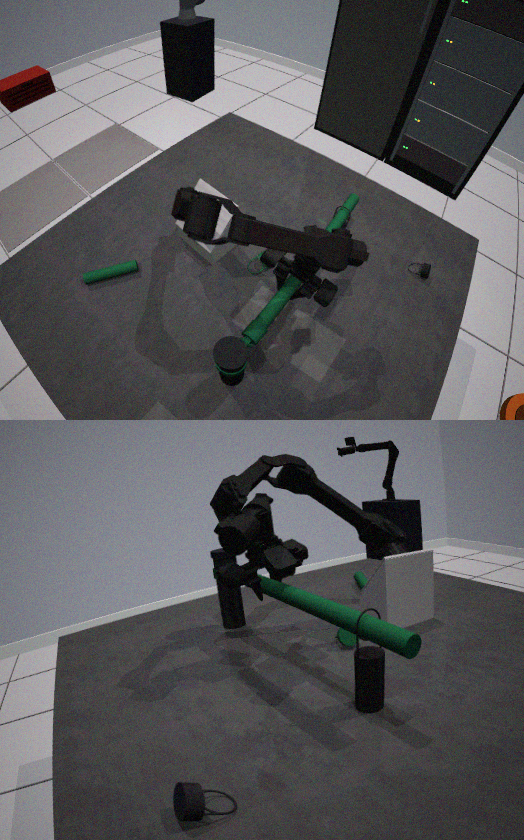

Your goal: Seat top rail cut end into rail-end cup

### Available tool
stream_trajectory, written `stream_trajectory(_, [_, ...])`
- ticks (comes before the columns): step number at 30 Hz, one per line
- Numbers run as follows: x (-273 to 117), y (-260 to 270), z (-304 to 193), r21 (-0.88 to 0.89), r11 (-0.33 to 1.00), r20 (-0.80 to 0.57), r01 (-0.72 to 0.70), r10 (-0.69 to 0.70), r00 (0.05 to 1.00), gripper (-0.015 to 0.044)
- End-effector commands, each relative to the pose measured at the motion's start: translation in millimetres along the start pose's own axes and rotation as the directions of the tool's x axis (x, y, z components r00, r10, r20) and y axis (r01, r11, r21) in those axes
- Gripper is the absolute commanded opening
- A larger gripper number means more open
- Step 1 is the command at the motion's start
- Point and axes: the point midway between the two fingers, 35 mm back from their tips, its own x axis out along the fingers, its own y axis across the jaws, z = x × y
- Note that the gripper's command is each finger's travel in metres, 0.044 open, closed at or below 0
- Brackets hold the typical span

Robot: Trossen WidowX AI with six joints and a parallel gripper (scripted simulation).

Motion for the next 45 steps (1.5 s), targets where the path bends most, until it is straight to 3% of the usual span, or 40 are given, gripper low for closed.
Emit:
stream_trajectory(1, [-5, -1, -8, 0.013, 1.000, -0.005, 0.022, -0.022, 1.000, 0.0000])
stream_trajectory(33, [4, 1, -11, 0.004, 1.000, 0.001, 0.002, -0.002, 1.000, 0.0000])
stream_trajectory(45, [-1, 1, -8, -0.001, 1.000, 0.003, 0.008, -0.008, 1.000, 0.0315])
